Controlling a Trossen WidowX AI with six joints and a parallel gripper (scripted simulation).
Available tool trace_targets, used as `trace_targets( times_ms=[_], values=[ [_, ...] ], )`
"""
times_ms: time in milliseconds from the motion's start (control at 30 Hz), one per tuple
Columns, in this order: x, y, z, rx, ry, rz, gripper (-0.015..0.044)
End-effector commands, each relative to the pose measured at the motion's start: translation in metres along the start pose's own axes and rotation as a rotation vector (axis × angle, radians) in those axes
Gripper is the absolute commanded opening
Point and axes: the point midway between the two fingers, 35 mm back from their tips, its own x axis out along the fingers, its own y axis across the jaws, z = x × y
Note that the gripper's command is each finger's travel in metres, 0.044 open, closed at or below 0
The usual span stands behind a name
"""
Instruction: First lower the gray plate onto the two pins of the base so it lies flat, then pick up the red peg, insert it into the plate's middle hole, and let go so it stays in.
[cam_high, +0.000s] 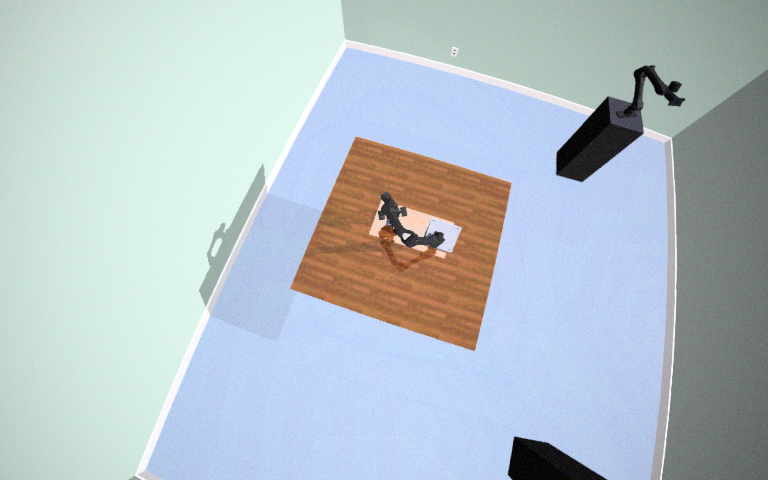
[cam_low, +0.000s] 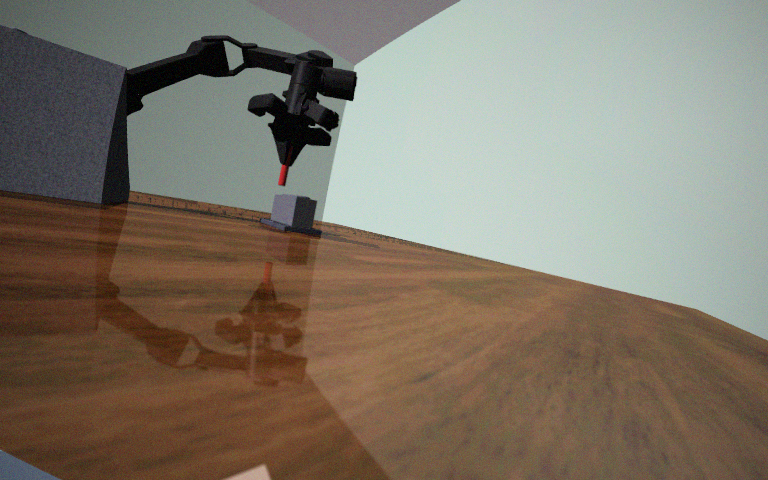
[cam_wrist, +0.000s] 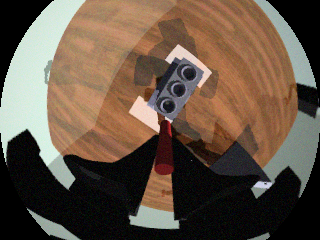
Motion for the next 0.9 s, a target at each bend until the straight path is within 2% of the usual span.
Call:
trace_targets(
  times_ms=[0,400,867],
  values=[
    [0.000,-0.001,0.013,-0.009,-0.007,0.000,0.0000],
    [0.005,-0.009,0.049,-0.012,-0.005,0.001,0.0000],
    [0.004,-0.010,0.050,-0.012,-0.005,0.001,0.0000]
  ],
)
